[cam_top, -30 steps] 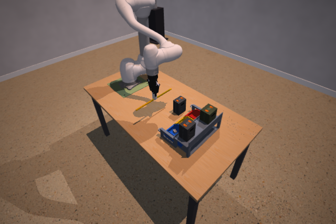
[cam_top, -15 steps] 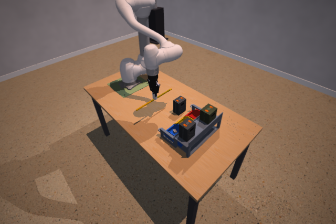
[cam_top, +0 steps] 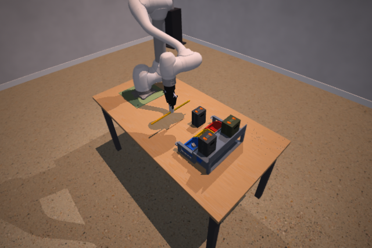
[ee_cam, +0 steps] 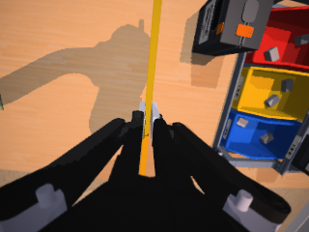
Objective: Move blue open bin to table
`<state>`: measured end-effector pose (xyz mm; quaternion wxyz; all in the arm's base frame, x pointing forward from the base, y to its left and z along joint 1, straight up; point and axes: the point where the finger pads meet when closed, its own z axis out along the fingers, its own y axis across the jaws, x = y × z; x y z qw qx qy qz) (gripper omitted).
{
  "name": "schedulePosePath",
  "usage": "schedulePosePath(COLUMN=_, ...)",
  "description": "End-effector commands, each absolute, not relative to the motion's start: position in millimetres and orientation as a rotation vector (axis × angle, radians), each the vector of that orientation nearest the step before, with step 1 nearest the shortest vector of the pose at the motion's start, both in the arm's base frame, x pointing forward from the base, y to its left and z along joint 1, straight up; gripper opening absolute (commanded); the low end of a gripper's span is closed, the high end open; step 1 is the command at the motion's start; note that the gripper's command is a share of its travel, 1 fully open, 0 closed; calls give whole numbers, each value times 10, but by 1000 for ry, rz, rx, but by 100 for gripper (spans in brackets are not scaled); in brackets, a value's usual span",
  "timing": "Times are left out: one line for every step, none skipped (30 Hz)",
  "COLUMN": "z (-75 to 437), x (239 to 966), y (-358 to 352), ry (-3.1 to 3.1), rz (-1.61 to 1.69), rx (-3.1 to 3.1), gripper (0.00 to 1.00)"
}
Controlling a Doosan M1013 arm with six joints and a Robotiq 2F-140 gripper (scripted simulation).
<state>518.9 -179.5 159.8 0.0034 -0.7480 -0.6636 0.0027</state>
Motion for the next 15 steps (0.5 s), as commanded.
schedulePosePath(z=1591, x=5193, y=-1793, ry=-2080, rz=7, rx=-2345, gripper=0)
schedulePosePath(z=1591, x=5193, y=-1793, ry=-2080, rz=7, rx=-2345, gripper=0)
schedulePosePath(z=1591, x=5193, y=-1793, ry=-2080, rz=7, rx=-2345, gripper=0)
schedulePosePath(z=1591, x=5193, y=-1793, ry=-2080, rz=7, rx=-2345, gripper=0)
schedulePosePath(z=1591, x=5193, y=-1793, ry=-2080, rz=7, rx=-2345, gripper=0)
schedulePosePath(z=1591, x=5193, y=-1793, ry=-2080, rz=7, rx=-2345, gripper=0)
schedulePosePath(z=1591, x=5193, y=-1793, ry=-2080, rz=7, rx=-2345, gripper=0)
schedulePosePath(z=1591, x=5193, y=-1793, ry=-2080, rz=7, rx=-2345, gripper=0)
schedulePosePath(z=1591, x=5193, y=-1793, ry=-2080, rz=7, rx=-2345, gripper=0)
schedulePosePath(z=1591, x=5193, y=-1793, ry=-2080, rz=7, rx=-2345, gripper=0)
schedulePosePath(z=1551, x=5193, y=-1793, ry=-2080, rz=7, rx=-2345, gripper=0)
schedulePosePath(z=1511, x=5193, y=-1793, ry=-2080, rz=7, rx=-2345, gripper=0)
schedulePosePath(z=1471, x=5193, y=-1793, ry=-2080, rz=7, rx=-2345, gripper=0)
schedulePosePath(z=1431, x=5194, y=-1793, ry=-2080, rz=7, rx=-2345, gripper=0)
schedulePosePath(z=1391, x=5194, y=-1792, ry=-2080, rz=7, rx=-2345, gripper=0)
